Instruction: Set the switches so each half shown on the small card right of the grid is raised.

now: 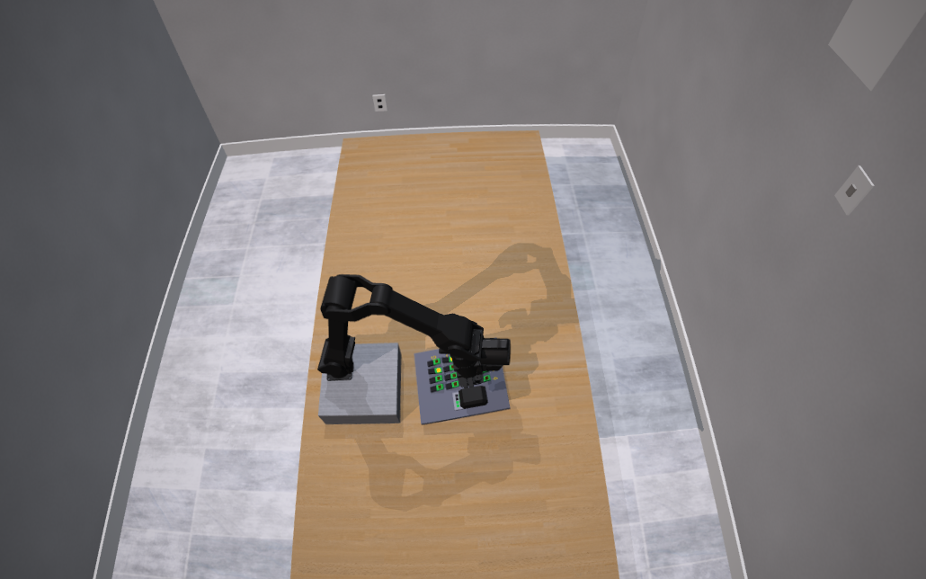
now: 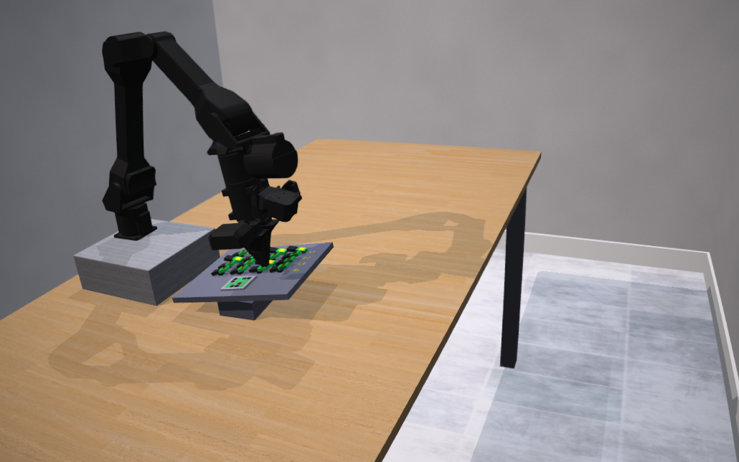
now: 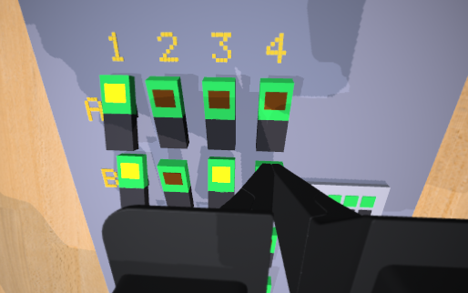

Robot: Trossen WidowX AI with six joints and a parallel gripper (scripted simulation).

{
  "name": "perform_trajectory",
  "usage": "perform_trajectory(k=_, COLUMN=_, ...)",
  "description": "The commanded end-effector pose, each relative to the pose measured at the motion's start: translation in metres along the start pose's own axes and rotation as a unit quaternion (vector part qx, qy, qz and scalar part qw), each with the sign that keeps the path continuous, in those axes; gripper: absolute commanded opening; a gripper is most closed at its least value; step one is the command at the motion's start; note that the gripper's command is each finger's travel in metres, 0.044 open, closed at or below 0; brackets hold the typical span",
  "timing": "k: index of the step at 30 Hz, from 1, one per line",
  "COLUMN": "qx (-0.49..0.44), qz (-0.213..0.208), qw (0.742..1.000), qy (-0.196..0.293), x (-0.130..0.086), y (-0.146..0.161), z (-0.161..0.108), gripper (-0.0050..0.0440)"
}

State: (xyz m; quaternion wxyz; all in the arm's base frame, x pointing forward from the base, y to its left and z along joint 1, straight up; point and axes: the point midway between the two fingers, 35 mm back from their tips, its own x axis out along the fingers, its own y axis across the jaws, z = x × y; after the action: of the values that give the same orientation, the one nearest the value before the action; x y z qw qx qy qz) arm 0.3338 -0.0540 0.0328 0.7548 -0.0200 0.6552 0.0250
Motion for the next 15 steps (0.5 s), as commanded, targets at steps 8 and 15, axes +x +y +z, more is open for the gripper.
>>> perform_trajectory(k=8, qx=0.001, qz=-0.003, qw=1.0, qy=-0.002, x=0.0, y=0.0, z=0.0, gripper=-0.005)
perform_trajectory(k=15, qx=-0.001, qz=-0.004, qw=1.0, qy=-0.031, x=-0.058, y=-0.002, z=0.007, gripper=-0.005)
